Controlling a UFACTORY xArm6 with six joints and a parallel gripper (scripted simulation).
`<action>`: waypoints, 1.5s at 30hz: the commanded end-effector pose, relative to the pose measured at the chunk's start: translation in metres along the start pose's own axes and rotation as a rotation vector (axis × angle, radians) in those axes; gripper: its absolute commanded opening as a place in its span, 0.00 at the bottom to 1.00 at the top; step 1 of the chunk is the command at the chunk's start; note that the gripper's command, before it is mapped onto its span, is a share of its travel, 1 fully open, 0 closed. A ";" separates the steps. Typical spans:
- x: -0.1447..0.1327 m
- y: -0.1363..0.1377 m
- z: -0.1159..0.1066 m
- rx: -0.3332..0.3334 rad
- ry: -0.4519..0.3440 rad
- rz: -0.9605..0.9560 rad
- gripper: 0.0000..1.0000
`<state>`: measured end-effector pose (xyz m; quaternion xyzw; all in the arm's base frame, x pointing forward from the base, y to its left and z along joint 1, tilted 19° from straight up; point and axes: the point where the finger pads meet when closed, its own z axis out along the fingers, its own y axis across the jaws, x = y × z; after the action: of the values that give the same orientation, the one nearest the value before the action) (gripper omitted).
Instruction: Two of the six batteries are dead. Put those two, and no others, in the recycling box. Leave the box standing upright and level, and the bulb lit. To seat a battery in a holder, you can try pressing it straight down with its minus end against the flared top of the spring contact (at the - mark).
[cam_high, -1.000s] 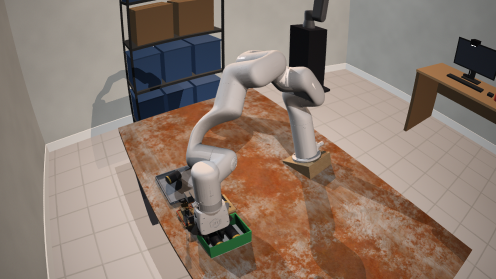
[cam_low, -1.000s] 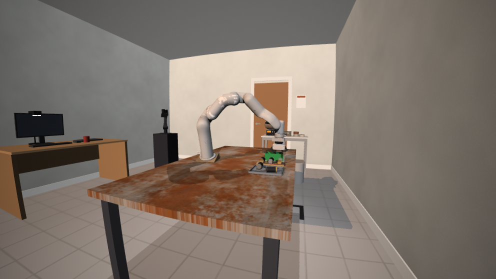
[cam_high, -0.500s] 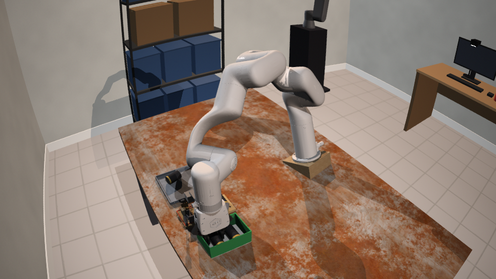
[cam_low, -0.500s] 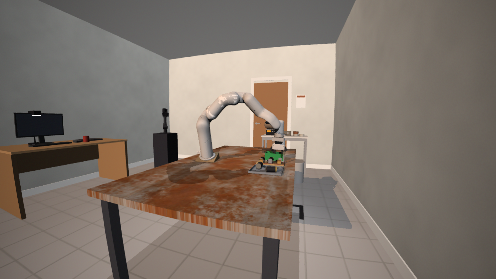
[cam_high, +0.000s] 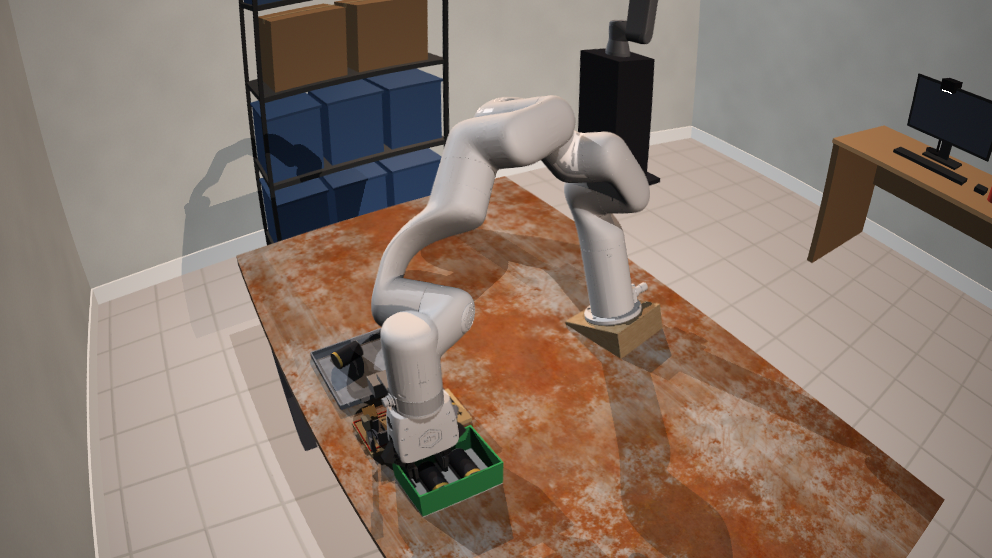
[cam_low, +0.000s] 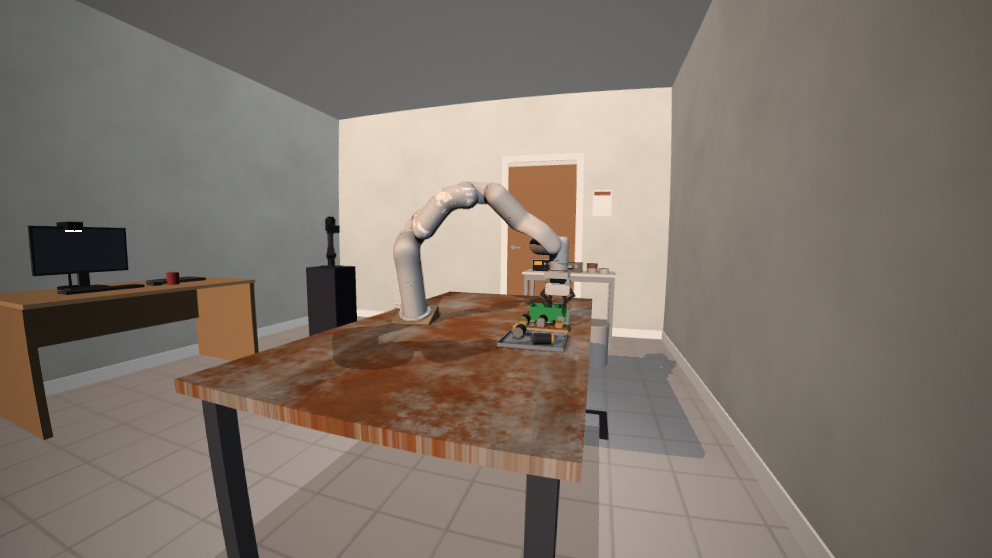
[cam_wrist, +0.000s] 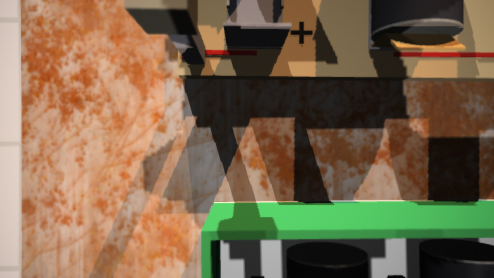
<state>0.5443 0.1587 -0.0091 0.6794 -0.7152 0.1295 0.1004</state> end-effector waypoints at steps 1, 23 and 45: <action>0.000 -0.002 -0.024 0.006 -0.003 0.001 0.51; 0.000 -0.002 -0.070 0.006 -0.003 0.001 0.51; 0.008 -0.001 -0.107 0.006 -0.003 0.001 0.51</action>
<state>0.5404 0.1885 0.0906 0.6794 -0.7152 0.1297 0.1005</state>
